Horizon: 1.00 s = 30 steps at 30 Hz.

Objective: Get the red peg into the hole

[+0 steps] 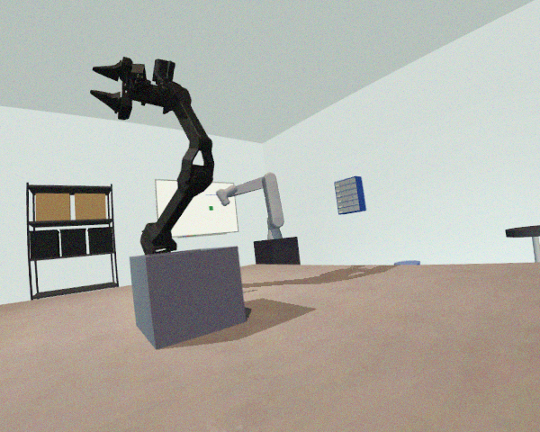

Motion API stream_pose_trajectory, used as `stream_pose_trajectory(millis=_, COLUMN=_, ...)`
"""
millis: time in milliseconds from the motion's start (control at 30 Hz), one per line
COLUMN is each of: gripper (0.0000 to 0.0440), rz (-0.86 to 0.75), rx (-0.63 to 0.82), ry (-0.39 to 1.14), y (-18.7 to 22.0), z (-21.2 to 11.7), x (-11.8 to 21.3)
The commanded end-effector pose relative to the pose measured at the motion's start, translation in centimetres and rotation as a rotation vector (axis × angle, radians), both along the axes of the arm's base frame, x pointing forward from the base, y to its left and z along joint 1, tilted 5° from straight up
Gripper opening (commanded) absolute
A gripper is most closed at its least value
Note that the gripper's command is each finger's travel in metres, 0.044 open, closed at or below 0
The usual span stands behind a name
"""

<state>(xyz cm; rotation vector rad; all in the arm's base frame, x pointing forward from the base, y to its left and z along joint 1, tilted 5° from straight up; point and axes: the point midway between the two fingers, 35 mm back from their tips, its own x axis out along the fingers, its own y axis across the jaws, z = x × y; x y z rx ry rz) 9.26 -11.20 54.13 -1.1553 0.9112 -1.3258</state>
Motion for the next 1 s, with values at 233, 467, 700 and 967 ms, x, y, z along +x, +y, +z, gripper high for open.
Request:
stream_pose_trajectory(millis=233, gripper=0.044, rz=0.144, rx=0.059, ry=-0.187, y=-0.2, z=-0.3, x=-1.6)
stream_pose_trajectory(millis=467, gripper=0.044, rz=0.258, rx=0.132, ry=-0.387, y=-1.0, z=-0.6, x=-2.6)
stream_pose_trajectory(millis=700, gripper=0.044, rz=0.364, rx=0.231, ry=-0.58, y=-2.1, z=-1.2, x=-3.0)
stream_pose_trajectory(millis=967, gripper=0.044, rz=0.472, rx=0.38, ry=-0.784, y=-3.7, z=-2.3, x=-2.5)
